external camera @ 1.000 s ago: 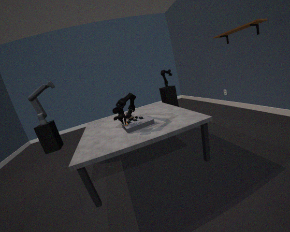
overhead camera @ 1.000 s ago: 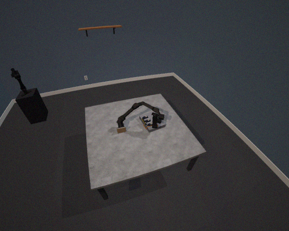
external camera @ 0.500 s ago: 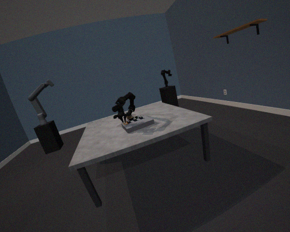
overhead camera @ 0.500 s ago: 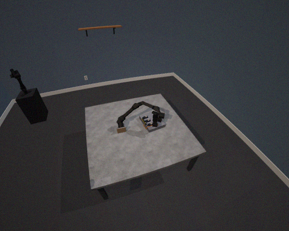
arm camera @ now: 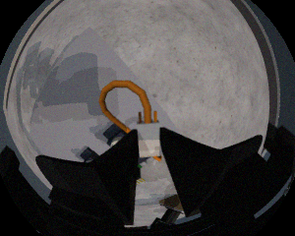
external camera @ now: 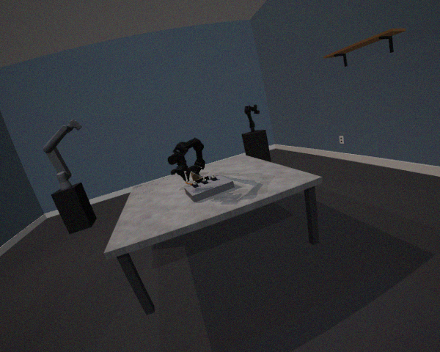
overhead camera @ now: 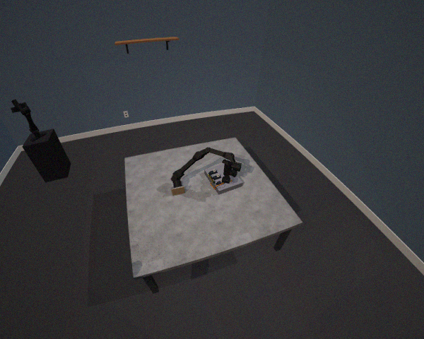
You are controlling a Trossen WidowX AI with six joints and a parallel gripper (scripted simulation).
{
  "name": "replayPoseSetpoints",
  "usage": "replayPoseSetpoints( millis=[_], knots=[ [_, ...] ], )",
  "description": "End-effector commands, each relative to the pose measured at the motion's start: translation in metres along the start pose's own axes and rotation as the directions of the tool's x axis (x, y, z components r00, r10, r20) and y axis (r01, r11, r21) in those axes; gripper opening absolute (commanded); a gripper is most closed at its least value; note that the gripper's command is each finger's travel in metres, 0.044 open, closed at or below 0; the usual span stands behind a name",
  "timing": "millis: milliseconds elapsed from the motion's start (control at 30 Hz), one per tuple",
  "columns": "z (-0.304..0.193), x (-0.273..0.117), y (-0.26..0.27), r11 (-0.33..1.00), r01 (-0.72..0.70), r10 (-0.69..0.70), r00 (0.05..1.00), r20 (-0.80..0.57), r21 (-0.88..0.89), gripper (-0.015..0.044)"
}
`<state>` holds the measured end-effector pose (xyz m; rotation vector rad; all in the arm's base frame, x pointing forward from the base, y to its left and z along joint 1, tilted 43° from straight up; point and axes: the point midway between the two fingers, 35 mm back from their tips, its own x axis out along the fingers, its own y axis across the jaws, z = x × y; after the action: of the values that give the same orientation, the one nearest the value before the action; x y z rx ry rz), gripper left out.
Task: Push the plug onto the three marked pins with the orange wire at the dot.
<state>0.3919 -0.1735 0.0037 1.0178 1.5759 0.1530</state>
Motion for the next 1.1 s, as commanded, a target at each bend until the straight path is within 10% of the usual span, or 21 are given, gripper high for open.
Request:
replayPoseSetpoints(
  millis=[0, 1067],
  knots=[
    [-0.007, -0.005, -0.001, 0.993, 0.003, -0.003, 1.0, 0.002, 0.118, 0.0],
    [-0.081, -0.017, -0.008, 0.328, 0.002, -0.005, 1.0, -0.001, 0.945, 0.0]
  ],
)
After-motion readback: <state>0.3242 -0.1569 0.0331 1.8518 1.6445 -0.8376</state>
